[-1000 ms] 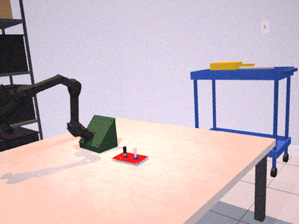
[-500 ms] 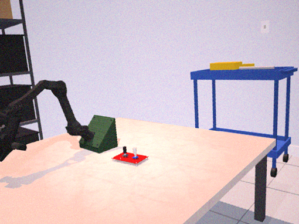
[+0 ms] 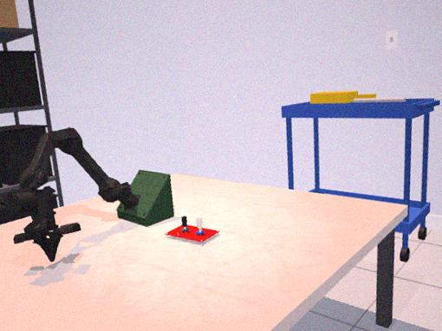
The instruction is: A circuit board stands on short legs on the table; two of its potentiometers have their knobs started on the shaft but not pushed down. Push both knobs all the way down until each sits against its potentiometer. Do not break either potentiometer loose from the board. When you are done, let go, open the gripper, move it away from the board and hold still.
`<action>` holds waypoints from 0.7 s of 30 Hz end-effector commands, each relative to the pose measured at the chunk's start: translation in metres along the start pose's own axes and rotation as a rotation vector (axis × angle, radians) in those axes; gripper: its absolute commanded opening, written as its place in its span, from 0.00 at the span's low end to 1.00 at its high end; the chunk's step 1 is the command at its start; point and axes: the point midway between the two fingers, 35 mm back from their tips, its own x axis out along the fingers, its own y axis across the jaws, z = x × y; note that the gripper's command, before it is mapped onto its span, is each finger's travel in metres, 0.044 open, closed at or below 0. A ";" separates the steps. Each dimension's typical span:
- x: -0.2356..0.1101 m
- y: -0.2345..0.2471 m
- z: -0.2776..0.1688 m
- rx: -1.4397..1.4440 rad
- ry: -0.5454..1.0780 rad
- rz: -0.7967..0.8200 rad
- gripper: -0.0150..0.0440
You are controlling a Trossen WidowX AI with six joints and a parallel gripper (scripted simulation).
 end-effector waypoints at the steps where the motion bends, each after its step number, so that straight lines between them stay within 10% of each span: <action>1: 0.014 0.038 -0.004 -0.033 0.070 0.066 0.25; 21: 0.006 0.250 -0.067 -0.436 0.359 0.256 0.25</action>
